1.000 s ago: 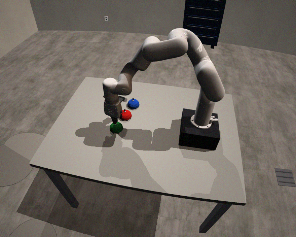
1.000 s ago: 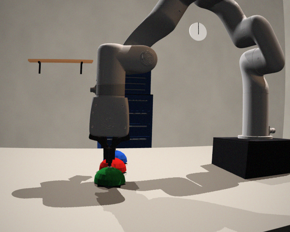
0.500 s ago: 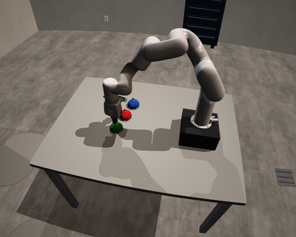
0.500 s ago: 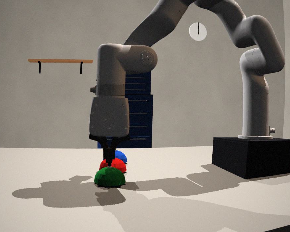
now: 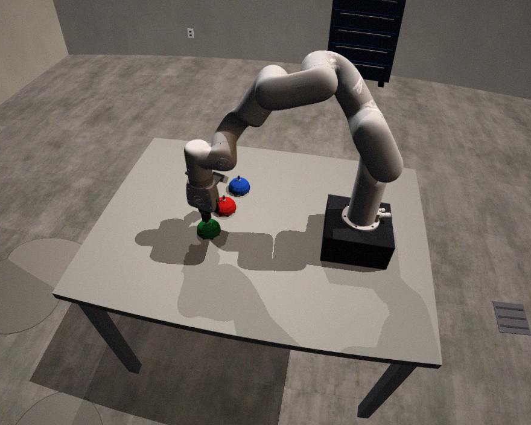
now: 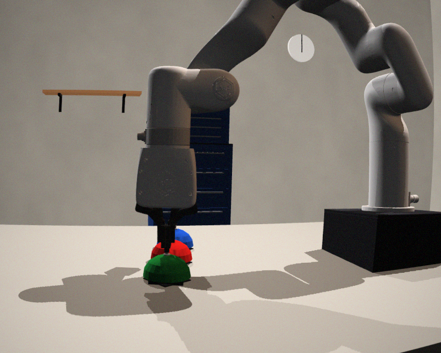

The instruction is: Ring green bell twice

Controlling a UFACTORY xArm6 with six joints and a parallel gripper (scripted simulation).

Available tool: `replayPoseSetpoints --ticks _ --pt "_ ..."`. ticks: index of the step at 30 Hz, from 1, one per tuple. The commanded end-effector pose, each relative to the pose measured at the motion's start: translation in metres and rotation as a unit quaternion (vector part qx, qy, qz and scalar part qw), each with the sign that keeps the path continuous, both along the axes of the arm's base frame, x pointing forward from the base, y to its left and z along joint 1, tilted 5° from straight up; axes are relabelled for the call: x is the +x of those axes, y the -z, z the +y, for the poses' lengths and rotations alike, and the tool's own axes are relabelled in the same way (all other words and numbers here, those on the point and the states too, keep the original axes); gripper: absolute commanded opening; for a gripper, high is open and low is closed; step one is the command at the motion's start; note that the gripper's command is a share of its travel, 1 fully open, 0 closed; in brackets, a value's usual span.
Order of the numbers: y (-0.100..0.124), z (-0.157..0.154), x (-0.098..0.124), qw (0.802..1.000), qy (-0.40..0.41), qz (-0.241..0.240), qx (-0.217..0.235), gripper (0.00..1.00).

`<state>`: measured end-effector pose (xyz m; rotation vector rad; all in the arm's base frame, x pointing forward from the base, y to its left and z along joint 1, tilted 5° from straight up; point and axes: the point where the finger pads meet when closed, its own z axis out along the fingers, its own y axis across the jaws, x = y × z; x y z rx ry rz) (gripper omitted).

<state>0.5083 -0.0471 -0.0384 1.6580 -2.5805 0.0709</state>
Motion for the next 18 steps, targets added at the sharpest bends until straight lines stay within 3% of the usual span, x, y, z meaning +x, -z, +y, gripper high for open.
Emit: replayPoseSetpoints --ticks 1,18 --pt "-0.0003 0.0 0.0004 1.0 0.0 0.0 0.0 0.0" --pt "-0.0028 0.0002 0.0001 1.0 0.0 0.0 0.0 0.0"
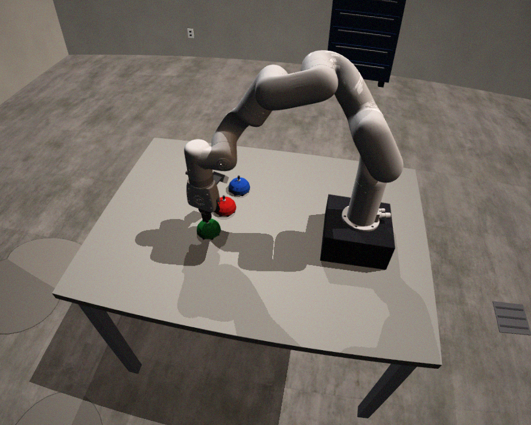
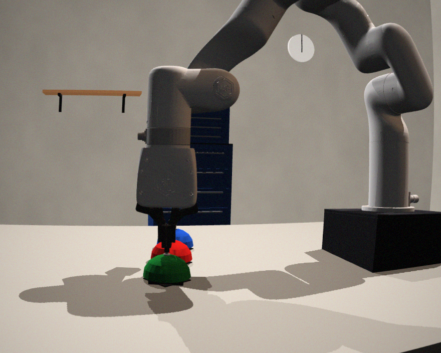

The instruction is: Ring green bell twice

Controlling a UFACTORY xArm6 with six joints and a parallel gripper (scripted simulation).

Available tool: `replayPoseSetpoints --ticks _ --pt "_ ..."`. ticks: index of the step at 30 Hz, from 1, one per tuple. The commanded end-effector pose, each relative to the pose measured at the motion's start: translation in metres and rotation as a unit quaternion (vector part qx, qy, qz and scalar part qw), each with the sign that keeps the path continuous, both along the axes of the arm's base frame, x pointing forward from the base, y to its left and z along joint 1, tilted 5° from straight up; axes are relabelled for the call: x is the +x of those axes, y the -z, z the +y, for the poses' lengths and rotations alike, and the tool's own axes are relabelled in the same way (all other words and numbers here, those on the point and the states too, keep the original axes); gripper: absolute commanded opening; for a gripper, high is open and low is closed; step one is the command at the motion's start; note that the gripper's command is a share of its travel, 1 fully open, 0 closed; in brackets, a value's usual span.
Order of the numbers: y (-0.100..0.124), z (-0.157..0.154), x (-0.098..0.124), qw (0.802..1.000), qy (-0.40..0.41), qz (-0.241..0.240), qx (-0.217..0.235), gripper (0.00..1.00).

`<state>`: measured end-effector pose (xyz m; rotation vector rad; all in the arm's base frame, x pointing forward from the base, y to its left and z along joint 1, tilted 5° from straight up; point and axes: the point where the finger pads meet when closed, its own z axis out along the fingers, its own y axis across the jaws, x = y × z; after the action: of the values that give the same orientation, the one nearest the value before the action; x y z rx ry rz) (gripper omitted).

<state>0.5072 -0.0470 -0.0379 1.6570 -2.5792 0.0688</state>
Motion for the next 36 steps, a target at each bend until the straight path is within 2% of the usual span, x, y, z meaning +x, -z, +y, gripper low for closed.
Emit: replayPoseSetpoints --ticks 1,36 --pt "-0.0026 0.0002 0.0011 1.0 0.0 -0.001 0.0 0.0" --pt "-0.0062 0.0005 0.0006 1.0 0.0 -0.001 0.0 0.0"
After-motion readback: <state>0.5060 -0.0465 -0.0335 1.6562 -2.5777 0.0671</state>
